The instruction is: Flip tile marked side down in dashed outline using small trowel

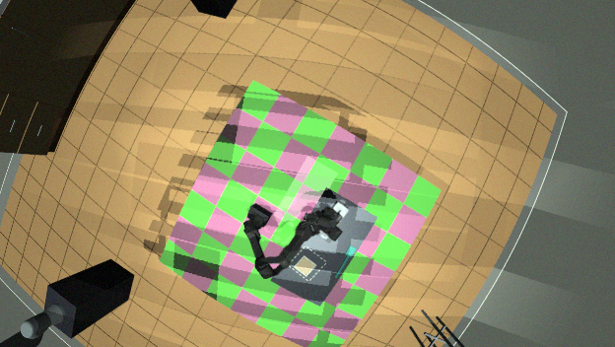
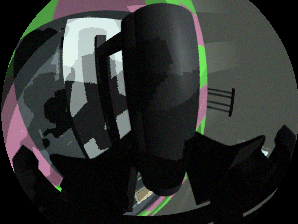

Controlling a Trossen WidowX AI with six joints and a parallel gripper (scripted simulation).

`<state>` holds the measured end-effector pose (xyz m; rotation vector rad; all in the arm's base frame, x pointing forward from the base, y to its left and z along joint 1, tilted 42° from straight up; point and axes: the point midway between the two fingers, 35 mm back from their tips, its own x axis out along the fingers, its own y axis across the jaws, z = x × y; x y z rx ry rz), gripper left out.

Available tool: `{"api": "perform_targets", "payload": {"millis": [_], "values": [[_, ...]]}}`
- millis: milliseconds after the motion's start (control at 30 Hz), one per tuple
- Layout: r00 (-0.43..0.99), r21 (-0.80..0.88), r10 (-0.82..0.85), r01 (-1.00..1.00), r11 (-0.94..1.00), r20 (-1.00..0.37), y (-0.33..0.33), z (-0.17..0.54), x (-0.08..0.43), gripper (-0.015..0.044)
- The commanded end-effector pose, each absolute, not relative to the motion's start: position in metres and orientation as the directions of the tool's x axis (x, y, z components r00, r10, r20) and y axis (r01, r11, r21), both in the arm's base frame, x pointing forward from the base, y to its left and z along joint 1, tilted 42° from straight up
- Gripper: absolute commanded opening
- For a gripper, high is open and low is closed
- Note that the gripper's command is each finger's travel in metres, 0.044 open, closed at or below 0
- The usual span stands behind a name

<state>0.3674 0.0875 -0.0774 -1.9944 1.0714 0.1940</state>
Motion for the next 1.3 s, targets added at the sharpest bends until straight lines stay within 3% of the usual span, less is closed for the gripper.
{"api": "perform_targets", "payload": {"millis": [0, 1267], "values": [[0.652, -0.632, -0.611, -0.716, -0.299, -0.449, 0.102, -0.082, 0.362, 0.0000], [0.681, -0.647, -0.608, -0.686, -0.334, -0.408, 0.092, -0.120, 0.346, 0.0000]]}}
